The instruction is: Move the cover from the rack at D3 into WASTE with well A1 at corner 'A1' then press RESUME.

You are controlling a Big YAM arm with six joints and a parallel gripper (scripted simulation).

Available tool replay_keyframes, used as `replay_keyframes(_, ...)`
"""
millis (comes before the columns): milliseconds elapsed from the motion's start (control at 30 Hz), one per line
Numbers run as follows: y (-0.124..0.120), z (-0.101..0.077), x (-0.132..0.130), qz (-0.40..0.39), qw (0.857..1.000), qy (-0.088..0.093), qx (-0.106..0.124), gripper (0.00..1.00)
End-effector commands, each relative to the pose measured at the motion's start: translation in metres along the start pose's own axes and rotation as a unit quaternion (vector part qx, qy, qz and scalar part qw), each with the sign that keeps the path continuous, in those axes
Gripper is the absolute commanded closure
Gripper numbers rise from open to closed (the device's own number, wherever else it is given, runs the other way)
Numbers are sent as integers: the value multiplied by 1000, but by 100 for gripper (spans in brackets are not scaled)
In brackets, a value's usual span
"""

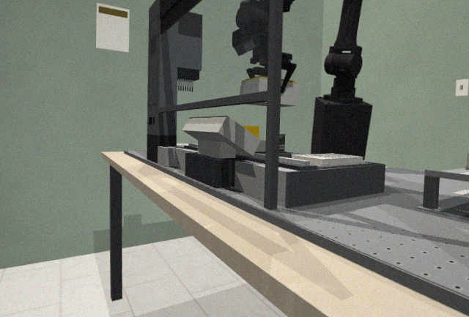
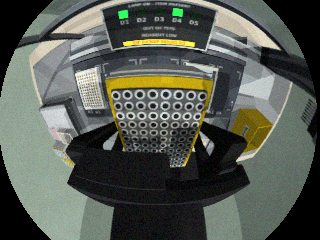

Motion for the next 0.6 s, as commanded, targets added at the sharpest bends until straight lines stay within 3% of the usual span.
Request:
replay_keyframes(0,2,12,3,5,1000,-2,-2,100)
replay_keyframes(567,2,37,2,6,1000,-2,-2,100)
Point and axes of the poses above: the point where the finger pads meet when closed, its own z axis out along the fingers, its own x axis across the jaws, y = z × x, the point moved 4 cm from there along -z, back along the fingers, and after that the axes turned 10 degrees about -z, right-handed, at the moved point
